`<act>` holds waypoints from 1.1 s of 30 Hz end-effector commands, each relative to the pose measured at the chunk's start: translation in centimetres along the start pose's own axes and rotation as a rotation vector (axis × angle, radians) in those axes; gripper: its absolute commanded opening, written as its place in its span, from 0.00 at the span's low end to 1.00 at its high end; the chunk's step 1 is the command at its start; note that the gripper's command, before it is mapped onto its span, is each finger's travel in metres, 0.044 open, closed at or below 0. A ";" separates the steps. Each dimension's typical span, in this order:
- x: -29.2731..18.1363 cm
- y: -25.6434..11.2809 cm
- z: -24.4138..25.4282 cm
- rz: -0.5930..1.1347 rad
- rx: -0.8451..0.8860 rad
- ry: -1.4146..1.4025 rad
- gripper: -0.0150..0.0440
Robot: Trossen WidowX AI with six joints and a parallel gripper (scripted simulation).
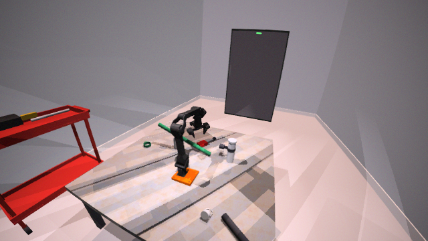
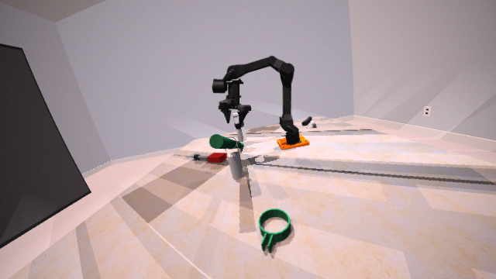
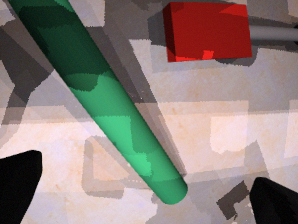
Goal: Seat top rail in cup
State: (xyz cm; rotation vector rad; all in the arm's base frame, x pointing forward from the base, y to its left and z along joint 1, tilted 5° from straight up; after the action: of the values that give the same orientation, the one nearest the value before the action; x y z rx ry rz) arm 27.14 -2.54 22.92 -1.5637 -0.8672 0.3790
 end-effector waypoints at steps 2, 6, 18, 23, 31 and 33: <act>1.8 2.7 1.9 0.081 0.193 -0.699 1.00; 1.8 2.7 1.9 0.082 0.199 -0.717 1.00; 1.5 5.1 2.2 0.082 0.199 -0.717 1.00; 1.3 6.3 2.5 0.082 0.199 -0.717 1.00; 1.1 7.7 2.7 0.082 0.199 -0.717 1.00; 1.1 7.9 2.7 0.082 0.199 -0.717 1.00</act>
State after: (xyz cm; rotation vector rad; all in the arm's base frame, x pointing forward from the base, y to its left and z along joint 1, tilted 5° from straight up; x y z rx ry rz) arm 28.40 0.35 15.44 -1.2789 -1.2612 1.0891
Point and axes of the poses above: the point midway between the two fingers, 35 mm back from their tips, its own y axis out along the fingers, its own z axis across the jaws, x = y × z, the point moved 1 cm from there along -y, back along the fingers
